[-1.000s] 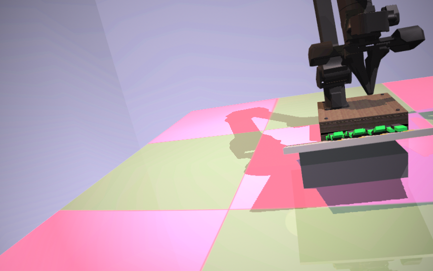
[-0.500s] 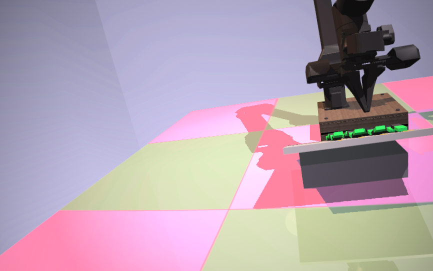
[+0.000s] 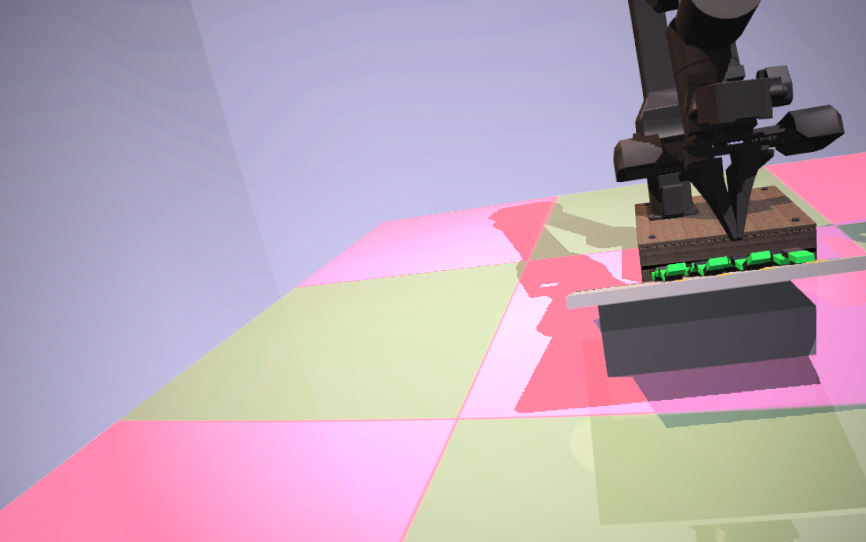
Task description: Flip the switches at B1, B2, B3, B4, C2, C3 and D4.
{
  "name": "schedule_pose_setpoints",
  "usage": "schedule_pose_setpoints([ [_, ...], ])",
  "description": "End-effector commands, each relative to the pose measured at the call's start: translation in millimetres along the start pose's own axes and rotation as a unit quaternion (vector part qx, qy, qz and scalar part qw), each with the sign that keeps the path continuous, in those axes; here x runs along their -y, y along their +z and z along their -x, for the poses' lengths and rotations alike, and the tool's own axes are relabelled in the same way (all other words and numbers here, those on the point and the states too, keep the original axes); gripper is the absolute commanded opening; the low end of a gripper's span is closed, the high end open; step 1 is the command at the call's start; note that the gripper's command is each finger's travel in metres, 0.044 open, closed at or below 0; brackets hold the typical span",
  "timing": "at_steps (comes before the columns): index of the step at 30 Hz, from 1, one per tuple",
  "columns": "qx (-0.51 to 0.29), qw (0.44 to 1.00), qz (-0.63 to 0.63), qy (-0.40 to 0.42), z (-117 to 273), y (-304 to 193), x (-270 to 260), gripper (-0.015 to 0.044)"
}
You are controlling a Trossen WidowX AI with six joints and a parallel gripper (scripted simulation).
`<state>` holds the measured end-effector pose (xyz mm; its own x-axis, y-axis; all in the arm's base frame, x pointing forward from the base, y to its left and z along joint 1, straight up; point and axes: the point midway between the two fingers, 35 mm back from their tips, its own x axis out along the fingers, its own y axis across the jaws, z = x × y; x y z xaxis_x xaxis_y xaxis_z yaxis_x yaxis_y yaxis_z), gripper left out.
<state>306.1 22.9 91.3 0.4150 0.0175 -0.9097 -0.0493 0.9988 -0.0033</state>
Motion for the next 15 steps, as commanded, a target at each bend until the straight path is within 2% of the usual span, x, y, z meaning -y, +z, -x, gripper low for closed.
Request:
schedule_pose_setpoints([
  [1, -0.008, 1.000, 0.002, 0.003, -10.1, -3.5, -0.9, 0.0000],
  [15, -0.008, 1.000, 0.002, 0.003, -12.5, -3.6, -0.9, 0.0000],
])
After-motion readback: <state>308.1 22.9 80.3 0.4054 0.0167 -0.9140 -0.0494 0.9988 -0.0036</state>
